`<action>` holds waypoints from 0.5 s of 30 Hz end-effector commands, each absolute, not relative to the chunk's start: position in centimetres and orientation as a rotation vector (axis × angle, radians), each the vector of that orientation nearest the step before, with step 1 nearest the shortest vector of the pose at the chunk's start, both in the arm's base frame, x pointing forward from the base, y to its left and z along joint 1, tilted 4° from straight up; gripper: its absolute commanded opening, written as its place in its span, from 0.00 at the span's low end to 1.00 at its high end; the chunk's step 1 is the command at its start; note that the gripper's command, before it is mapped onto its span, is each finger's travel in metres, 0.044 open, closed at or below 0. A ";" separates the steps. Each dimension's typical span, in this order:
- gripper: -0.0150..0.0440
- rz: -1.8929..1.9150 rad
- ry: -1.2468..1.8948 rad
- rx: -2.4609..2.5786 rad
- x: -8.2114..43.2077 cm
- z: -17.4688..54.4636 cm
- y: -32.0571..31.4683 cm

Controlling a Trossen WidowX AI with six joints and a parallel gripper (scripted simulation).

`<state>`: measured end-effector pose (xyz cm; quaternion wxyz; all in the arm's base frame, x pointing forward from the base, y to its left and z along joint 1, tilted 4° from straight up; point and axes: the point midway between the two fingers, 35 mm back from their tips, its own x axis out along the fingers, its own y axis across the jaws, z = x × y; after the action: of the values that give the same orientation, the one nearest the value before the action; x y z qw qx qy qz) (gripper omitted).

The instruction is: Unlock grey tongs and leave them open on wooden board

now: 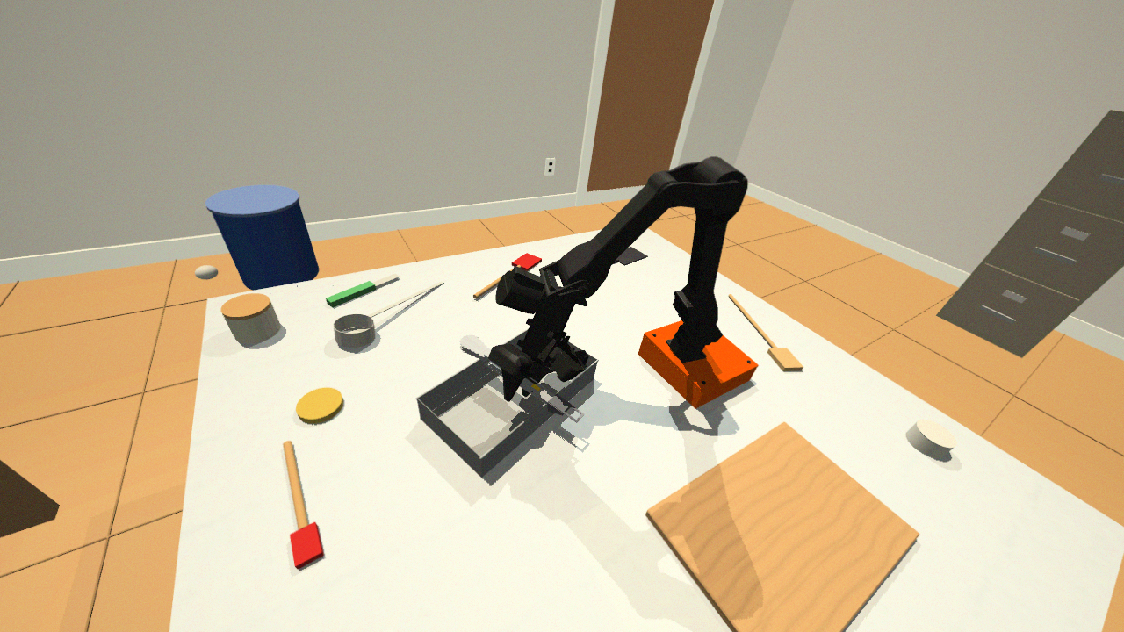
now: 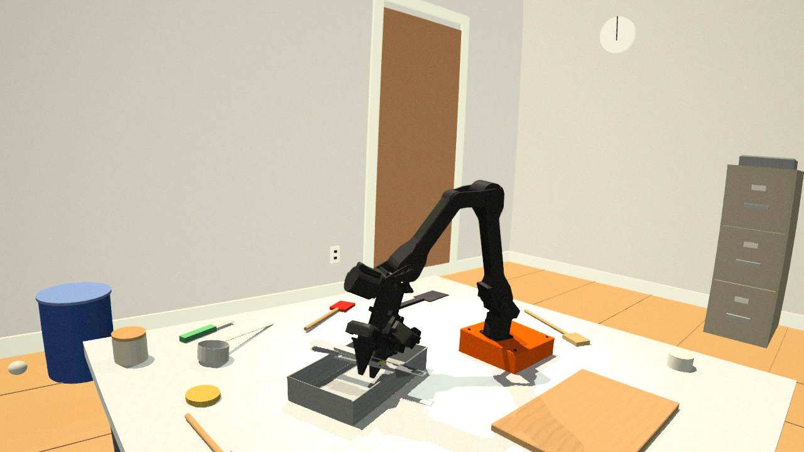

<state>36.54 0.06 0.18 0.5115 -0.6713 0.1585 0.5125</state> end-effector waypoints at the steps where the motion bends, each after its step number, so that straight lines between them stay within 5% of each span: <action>1: 0.69 1.239 0.391 -1.608 36.4 -0.4 0.2; 3: 0.69 1.239 0.391 -1.608 36.4 -0.4 0.2; 9: 0.43 1.236 0.382 -1.614 36.6 -0.1 0.2; 15: 0.36 1.236 0.382 -1.614 36.6 -0.1 0.2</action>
<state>36.56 0.17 -0.06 0.5113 -0.6707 0.1587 0.5133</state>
